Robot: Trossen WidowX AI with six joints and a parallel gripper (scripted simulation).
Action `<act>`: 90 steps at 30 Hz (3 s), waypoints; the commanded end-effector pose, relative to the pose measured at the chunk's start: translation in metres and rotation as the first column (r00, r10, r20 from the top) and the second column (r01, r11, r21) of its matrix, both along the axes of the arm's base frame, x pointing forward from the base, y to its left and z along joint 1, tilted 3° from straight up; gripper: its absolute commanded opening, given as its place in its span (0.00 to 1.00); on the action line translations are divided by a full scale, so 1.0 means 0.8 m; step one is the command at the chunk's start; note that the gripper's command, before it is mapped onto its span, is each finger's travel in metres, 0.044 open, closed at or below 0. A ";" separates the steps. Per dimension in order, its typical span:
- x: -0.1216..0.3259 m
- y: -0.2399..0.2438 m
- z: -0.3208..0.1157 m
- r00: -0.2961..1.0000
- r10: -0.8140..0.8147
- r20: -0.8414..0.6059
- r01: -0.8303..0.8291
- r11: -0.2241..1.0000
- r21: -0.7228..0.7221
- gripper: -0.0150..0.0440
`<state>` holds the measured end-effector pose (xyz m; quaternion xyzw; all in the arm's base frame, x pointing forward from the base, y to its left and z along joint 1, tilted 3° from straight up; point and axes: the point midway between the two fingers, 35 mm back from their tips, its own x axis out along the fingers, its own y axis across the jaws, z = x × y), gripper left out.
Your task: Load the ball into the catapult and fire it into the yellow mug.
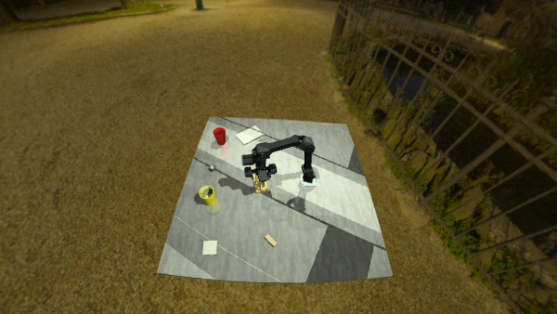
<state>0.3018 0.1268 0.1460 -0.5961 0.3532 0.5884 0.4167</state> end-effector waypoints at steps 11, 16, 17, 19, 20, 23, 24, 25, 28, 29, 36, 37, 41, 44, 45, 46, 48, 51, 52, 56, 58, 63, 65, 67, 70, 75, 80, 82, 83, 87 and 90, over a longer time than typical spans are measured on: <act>-0.002 0.000 -0.043 1.000 0.005 -0.016 -0.005 1.000 -0.011 1.00; -0.001 0.001 -0.054 1.000 0.005 -0.016 -0.005 1.000 -0.011 1.00; -0.001 0.001 -0.056 1.000 0.005 -0.016 -0.005 1.000 -0.011 1.00; -0.001 0.001 -0.060 1.000 0.005 -0.016 -0.005 1.000 -0.011 1.00; -0.001 0.001 -0.062 1.000 0.005 -0.016 -0.005 1.000 -0.011 1.00; 0.000 0.001 -0.068 1.000 0.005 -0.016 -0.005 1.000 -0.011 1.00; 0.000 0.002 -0.070 1.000 0.005 -0.016 -0.005 1.000 -0.011 1.00; 0.000 0.002 -0.072 1.000 0.005 -0.016 -0.005 1.000 -0.011 1.00; 0.000 0.002 -0.078 1.000 0.005 -0.016 -0.005 1.000 -0.011 1.00; 0.000 0.002 -0.080 1.000 0.005 -0.016 -0.005 1.000 -0.011 1.00; 0.000 0.002 -0.094 1.000 0.005 -0.016 -0.005 1.000 -0.011 1.00; 0.000 0.002 -0.096 1.000 0.005 -0.016 -0.005 1.000 -0.011 1.00; 0.000 0.003 -0.092 1.000 0.007 -0.013 -0.007 1.000 -0.005 0.96; 0.000 0.003 -0.092 1.000 0.007 -0.013 -0.007 1.000 -0.005 0.82; 0.000 0.003 -0.092 1.000 0.007 -0.013 -0.007 1.000 -0.005 0.78; 0.000 0.003 -0.092 1.000 0.007 -0.013 -0.007 1.000 -0.005 0.73; 0.000 0.003 -0.092 1.000 0.007 -0.013 -0.007 1.000 -0.005 0.64; 0.000 0.003 -0.092 1.000 0.007 -0.013 -0.007 1.000 -0.005 0.51; 0.000 0.003 -0.092 1.000 0.007 -0.013 -0.007 1.000 -0.005 0.50; 0.000 0.003 -0.092 1.000 0.007 -0.013 -0.007 1.000 -0.005 0.45; 0.001 0.003 -0.089 1.000 0.007 -0.013 -0.007 1.000 -0.005 0.40; -0.003 -0.001 -0.031 1.000 0.007 -0.016 -0.007 1.000 -0.007 0.25; -0.003 -0.001 -0.031 1.000 0.007 -0.016 -0.007 1.000 -0.007 0.25; -0.003 0.001 -0.031 1.000 -0.015 -0.018 0.015 1.000 -0.006 0.25; -0.002 0.010 -0.031 0.994 -0.110 -0.024 0.110 0.994 -0.003 0.25; 0.000 0.026 -0.030 0.960 -0.279 -0.036 0.279 0.960 0.003 0.25; 0.004 0.042 -0.029 0.898 -0.438 -0.048 0.439 0.898 0.006 0.25; 0.006 0.049 -0.029 0.865 -0.499 -0.053 0.500 0.866 0.007 0.25; 0.007 0.052 -0.029 0.847 -0.528 -0.056 0.529 0.848 0.007 0.25; 0.015 0.066 -0.028 0.766 -0.639 -0.066 0.641 0.768 0.007 0.25; 0.022 0.070 -0.028 0.734 -0.676 -0.069 0.678 0.735 0.007 0.25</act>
